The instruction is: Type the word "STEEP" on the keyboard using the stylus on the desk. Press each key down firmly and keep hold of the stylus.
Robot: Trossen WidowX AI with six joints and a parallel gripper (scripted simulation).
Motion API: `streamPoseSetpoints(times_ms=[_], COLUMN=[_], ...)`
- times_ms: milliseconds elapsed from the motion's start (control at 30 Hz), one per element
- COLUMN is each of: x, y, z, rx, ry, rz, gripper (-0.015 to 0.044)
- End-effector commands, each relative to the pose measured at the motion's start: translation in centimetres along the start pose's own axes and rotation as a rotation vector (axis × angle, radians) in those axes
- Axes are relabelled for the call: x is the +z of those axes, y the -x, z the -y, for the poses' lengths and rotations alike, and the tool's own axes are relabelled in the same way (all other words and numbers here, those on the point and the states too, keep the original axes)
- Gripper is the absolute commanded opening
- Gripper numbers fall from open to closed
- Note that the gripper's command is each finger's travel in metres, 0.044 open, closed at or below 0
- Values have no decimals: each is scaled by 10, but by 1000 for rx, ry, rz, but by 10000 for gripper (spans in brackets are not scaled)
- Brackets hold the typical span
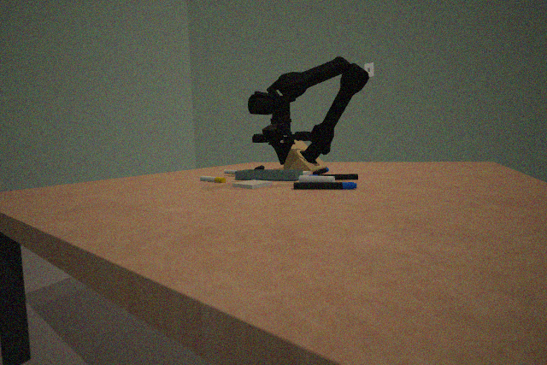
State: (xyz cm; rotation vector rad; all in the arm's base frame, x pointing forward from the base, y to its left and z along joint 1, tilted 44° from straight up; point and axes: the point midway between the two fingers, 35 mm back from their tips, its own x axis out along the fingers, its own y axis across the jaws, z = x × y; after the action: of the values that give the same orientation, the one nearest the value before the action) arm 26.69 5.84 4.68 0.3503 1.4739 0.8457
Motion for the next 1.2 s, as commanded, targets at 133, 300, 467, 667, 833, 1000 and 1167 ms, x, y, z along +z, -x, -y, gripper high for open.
streamPoseSetpoints(times_ms=[133,300,467,667,833,1000,1167], x=[-4,-2,-4,-1,-2,-2,-2], y=[-2,20,58,54,54,54,54], z=[-2,-1,-1,1,0,0,0], rx=[8,6,6,3,4,4,4], ry=[-21,-22,-22,-26,-23,-23,-23], rz=[-7,-8,-8,5,4,4,4], gripper=[0,0,0,0,105,0,0])
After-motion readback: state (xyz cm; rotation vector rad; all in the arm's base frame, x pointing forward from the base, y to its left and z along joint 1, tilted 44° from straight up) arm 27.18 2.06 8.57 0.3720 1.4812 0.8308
